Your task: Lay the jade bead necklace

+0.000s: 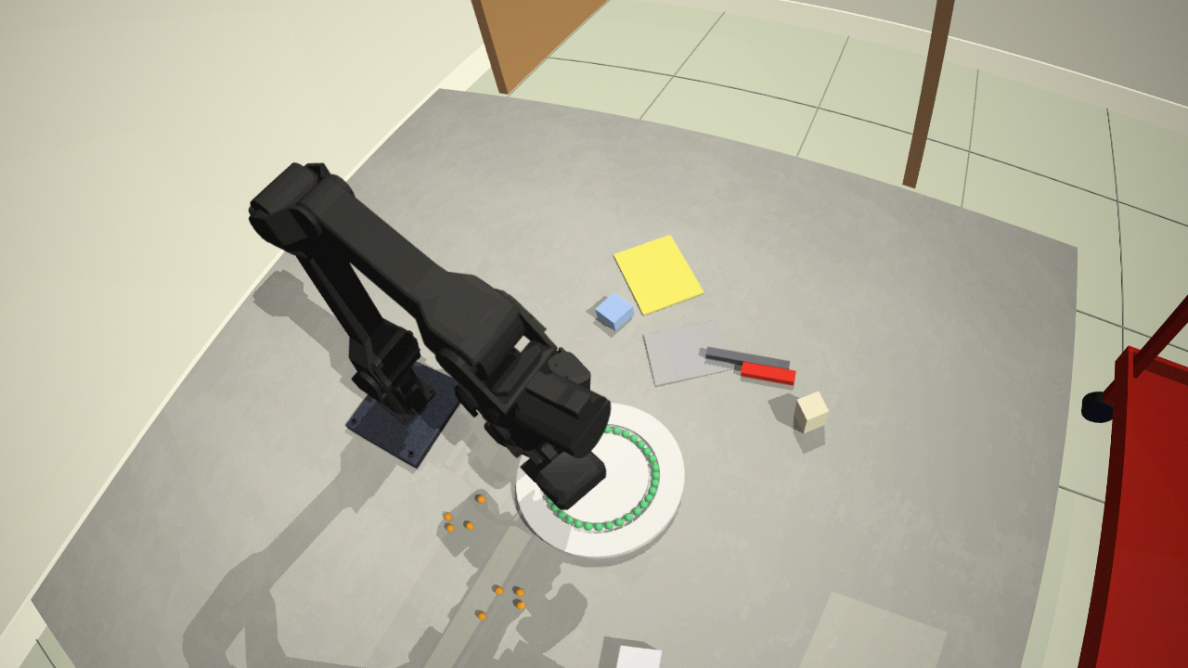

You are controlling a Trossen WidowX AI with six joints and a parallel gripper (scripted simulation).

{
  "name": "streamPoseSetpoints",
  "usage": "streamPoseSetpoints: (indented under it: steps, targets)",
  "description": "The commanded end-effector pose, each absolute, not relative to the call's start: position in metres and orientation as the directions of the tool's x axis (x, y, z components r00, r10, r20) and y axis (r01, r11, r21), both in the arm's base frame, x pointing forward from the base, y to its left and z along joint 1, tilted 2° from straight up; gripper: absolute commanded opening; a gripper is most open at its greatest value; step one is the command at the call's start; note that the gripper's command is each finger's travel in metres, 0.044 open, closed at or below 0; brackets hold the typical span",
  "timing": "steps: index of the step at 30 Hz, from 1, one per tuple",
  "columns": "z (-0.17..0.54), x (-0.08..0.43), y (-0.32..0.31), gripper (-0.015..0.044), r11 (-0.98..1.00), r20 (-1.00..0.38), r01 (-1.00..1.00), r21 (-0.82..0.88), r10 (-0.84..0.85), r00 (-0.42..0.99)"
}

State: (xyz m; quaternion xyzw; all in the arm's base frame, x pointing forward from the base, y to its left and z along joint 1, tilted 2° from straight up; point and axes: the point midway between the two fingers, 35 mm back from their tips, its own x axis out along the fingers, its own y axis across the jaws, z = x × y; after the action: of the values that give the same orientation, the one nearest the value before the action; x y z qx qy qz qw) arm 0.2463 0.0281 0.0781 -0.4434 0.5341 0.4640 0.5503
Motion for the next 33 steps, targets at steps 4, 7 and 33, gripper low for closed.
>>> streamPoseSetpoints:
  steps: [4,7,33]
  targets:
    - [0.081,0.246,0.029,0.0120,0.048,-0.999,-0.999,0.002,0.037,0.000]
    - [0.081,0.246,0.029,0.0120,0.048,-0.999,-0.999,0.002,0.037,0.000]
    - [0.048,0.247,0.030,0.0120,0.050,-0.999,-0.999,0.000,0.038,0.002]
